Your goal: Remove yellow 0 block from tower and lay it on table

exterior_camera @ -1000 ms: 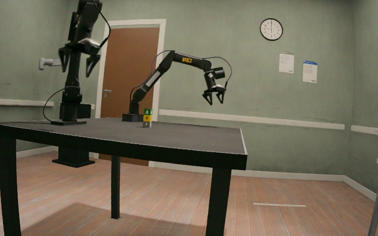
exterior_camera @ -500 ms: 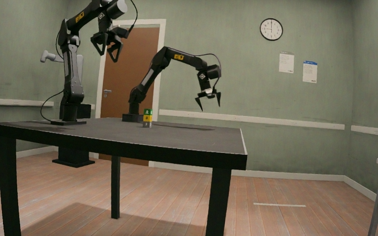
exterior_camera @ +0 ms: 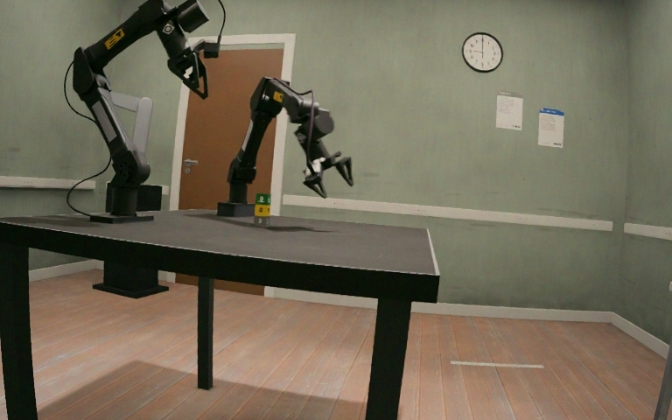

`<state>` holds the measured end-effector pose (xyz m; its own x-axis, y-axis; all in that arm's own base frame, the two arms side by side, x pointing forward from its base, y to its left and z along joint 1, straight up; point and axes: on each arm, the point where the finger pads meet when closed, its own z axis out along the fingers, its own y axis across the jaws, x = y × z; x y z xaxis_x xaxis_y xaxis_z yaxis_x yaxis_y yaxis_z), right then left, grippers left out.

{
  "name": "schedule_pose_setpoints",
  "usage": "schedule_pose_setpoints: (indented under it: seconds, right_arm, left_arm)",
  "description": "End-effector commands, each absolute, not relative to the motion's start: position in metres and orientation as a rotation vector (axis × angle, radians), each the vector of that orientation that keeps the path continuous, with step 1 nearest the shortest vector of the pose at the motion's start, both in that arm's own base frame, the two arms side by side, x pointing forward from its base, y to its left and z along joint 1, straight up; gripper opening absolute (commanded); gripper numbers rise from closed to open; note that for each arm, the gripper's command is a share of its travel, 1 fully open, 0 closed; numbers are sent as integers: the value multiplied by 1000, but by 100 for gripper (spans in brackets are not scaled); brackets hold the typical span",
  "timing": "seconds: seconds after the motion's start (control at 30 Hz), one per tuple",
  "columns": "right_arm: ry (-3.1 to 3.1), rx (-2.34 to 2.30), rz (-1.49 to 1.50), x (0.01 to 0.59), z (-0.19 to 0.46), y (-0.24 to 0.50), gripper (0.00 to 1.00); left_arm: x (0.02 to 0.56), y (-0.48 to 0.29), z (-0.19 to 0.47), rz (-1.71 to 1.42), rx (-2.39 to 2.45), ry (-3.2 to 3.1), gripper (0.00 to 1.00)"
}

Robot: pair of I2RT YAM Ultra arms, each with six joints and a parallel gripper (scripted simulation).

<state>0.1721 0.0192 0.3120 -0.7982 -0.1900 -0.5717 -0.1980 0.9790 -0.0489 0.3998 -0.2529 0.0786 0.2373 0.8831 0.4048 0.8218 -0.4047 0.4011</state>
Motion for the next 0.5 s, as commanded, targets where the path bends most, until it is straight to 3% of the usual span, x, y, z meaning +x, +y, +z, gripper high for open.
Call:
schedule_pose_setpoints:
  seconds: [0.0,0.47]
  right_arm:
    - [2457,-297,96,149,318,36,100]
    - [2299,-315,211,113,335,42,100]
  left_arm:
    - [383,-283,106,1112,2392,1415,100]
    - [291,-357,102,1299,2531,886,100]
